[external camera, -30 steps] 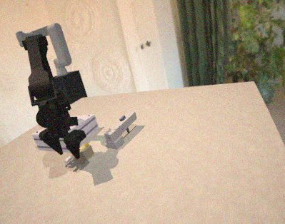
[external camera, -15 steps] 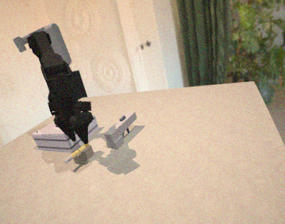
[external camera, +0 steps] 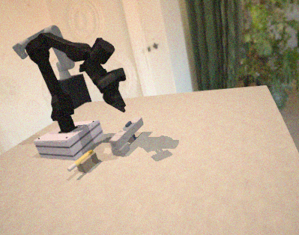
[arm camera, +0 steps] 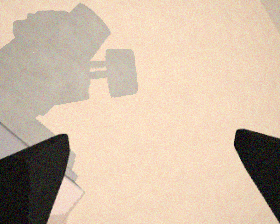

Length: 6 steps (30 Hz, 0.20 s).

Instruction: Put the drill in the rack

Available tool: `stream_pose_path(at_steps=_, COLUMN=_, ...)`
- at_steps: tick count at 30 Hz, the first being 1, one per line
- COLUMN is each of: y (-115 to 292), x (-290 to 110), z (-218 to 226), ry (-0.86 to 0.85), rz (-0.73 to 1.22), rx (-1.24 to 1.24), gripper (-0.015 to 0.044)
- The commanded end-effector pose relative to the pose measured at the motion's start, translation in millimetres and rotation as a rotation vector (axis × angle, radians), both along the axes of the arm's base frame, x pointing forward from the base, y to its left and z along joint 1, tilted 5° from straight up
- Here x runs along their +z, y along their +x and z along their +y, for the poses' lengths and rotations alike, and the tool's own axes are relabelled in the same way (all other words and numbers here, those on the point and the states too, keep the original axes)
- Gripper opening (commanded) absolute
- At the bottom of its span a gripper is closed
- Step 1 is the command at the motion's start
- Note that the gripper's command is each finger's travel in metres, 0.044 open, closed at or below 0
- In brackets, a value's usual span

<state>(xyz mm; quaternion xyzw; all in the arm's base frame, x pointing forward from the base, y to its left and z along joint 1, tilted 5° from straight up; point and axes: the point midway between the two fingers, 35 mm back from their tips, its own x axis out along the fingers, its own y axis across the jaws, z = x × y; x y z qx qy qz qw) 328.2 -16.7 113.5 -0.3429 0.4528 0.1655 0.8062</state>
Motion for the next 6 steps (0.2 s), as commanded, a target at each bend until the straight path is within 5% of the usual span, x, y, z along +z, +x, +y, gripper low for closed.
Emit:
stream_pose_path(at_steps=1, y=3, x=34, z=67, ry=0.282, rz=-0.173, rx=-0.195, gripper=0.044)
stream_pose_path(at_steps=6, y=-3, x=62, z=113, ry=0.542, rz=-0.25, rx=-0.309, gripper=0.044)
